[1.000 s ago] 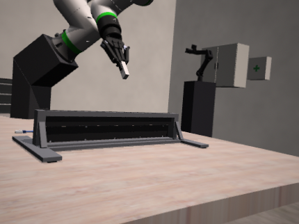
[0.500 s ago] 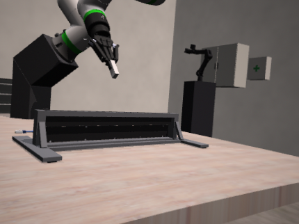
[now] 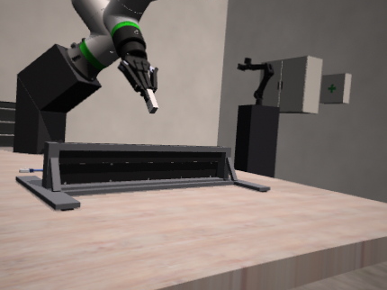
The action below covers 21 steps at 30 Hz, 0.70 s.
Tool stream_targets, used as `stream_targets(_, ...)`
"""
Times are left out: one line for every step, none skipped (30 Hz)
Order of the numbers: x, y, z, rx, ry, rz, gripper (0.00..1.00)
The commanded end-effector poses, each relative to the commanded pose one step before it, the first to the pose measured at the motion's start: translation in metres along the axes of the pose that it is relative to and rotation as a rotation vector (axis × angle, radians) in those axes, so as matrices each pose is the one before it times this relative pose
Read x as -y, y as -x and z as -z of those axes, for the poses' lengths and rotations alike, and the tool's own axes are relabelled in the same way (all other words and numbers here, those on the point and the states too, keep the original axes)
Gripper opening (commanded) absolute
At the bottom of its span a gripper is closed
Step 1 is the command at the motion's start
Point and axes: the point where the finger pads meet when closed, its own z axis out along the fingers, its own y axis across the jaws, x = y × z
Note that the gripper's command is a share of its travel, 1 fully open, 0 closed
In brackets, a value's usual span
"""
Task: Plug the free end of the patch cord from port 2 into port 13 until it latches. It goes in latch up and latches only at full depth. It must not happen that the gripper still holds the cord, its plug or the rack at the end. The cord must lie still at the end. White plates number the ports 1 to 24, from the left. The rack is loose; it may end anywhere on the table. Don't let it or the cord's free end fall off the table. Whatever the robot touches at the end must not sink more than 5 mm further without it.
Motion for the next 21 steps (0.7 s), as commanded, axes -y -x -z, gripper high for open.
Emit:
stream_targets(-0.00084,-0.00095,-0.03216,-0.00272,0.00058,0.00148,0.0)
stream_targets(0.0,0.0,-0.00886,0.0,0.0,0.0,0.0)
stream_targets(0.0,0.00001,-0.00859,0.00001,0.00001,0.0,0.0)
stream_targets(0.0,0.0,-0.00818,0.0,0.0,0.0,0.0)
stream_targets(0.0,-0.00001,-0.00763,-0.00001,0.0,0.0,0.0)
stream_targets(0.0,0.00001,-0.00695,0.00001,0.00001,0.0,0.0)
stream_targets(0.0,0.0,-0.00617,0.0,0.0,0.0,0.0)
stream_targets(0.0,0.0,-0.00529,0.0,0.0,0.0,0.0)
stream_targets(0.0,0.0,-0.00436,0.0,0.0,0.0,0.0)
stream_targets(0.0,0.0,-0.00341,0.0,0.0,0.0,0.0)
stream_targets(0.0,0.0,0.0,0.0,0.0,0.0,0.0)
stream_targets(0.0,0.0,0.0,0.0,0.0,0.0,0.0)
stream_targets(0.0,-0.00001,-0.00249,-0.00001,0.0,0.0,0.0)
stream_targets(0.0,0.0,-0.00163,0.0,0.0,0.0,0.0)
stream_targets(0.0,0.00001,-0.0009,0.00001,0.0,0.0,0.0)
stream_targets(0.0,0.0,-0.00036,0.0,0.0,0.0,0.0)
stream_targets(0.0,0.0,-0.00005,0.0,0.0,0.0,0.0)
stream_targets(0.0,0.0,0.0,0.0,0.0,0.0,0.0)
stream_targets(0.0,0.0,0.0,0.0,0.0,0.0,0.0)
stream_targets(0.0,0.0,0.0,0.0,0.0,0.0,0.0)
stream_targets(0.0,0.0,0.0,0.0,0.0,0.0,0.0)
